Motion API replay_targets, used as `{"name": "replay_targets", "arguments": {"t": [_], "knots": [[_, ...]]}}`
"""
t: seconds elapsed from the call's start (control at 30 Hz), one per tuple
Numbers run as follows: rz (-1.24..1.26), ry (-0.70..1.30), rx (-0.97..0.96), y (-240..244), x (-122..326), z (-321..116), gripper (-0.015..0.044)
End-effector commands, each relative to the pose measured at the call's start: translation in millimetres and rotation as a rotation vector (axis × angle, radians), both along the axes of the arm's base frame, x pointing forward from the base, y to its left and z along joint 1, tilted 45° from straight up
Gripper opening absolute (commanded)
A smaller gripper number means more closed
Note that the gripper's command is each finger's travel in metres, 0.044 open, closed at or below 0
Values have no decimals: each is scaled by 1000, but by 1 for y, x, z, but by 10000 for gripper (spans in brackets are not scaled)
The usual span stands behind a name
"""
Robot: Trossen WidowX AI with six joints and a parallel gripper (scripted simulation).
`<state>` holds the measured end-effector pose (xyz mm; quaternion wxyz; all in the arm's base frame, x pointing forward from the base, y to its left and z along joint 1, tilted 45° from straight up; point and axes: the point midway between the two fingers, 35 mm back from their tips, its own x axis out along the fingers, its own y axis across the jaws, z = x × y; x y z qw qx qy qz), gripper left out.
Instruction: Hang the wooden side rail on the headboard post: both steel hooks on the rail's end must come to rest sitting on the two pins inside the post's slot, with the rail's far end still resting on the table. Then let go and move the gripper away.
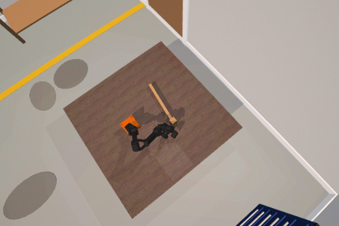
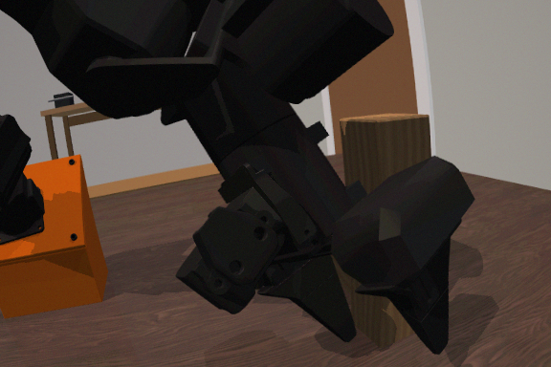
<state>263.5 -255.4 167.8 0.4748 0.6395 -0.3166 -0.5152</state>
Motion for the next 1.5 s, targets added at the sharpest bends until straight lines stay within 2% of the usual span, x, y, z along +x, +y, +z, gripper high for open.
{"name": "replay_targets", "arguments": {"t": [0.0, 0.67, 1.4, 1.47], "knots": [[-36, -37, 38, 21, -3, -16, 440], [-83, -743, 181, 163, -7, -34, 440], [-82, -750, 183, 164, -7, -34, 440], [-68, -696, 172, 163, -6, -37, 440]]}}
